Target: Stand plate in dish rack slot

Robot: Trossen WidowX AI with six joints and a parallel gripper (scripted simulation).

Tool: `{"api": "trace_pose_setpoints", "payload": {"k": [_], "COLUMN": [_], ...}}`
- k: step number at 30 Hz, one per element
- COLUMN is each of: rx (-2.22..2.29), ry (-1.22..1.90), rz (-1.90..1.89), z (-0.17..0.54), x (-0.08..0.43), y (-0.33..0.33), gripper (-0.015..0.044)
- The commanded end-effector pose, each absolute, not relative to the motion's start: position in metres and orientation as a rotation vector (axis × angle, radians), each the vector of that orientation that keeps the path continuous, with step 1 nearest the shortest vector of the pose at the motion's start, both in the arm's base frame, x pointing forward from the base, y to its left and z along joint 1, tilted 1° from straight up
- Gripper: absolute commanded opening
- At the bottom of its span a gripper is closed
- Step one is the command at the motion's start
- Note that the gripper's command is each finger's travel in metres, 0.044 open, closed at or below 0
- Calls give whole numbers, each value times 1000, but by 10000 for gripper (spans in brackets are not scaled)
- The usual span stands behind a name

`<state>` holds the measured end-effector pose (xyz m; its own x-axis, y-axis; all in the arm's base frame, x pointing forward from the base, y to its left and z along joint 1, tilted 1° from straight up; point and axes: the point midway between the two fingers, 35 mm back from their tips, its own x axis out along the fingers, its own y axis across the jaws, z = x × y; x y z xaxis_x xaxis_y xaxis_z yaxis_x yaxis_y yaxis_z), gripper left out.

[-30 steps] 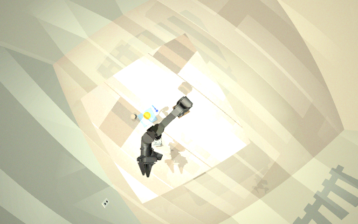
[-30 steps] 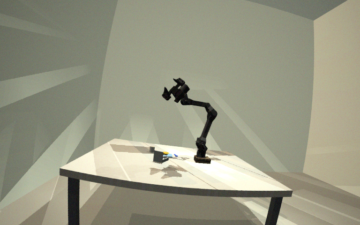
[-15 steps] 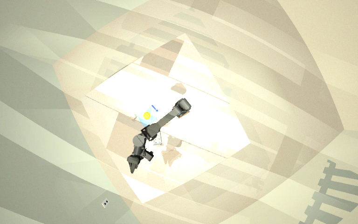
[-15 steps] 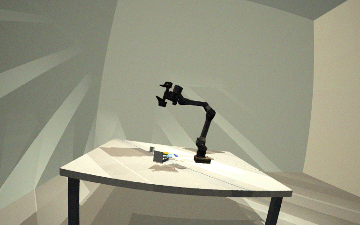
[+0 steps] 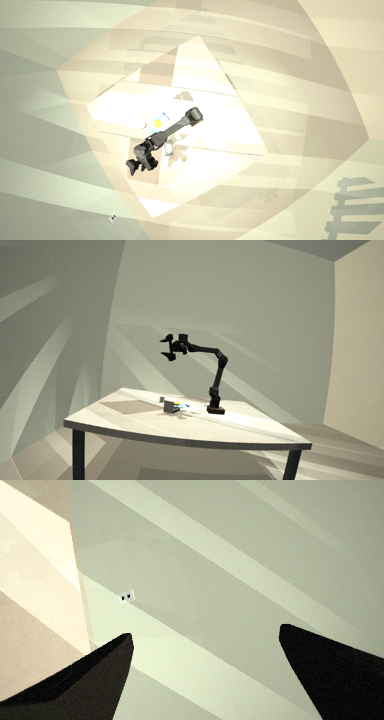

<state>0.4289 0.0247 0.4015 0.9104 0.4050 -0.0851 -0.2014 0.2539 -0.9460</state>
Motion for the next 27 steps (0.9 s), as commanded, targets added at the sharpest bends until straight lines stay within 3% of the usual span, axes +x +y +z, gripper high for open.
{"api": "trace_pose_setpoints", "payload": {"k": [1, 27], "rx": [-1174, -642], "ry": [-75, 643], "rz": [416, 300], "z": [384, 273], "x": [434, 413], "y": [10, -82], "gripper": [400, 400]}}
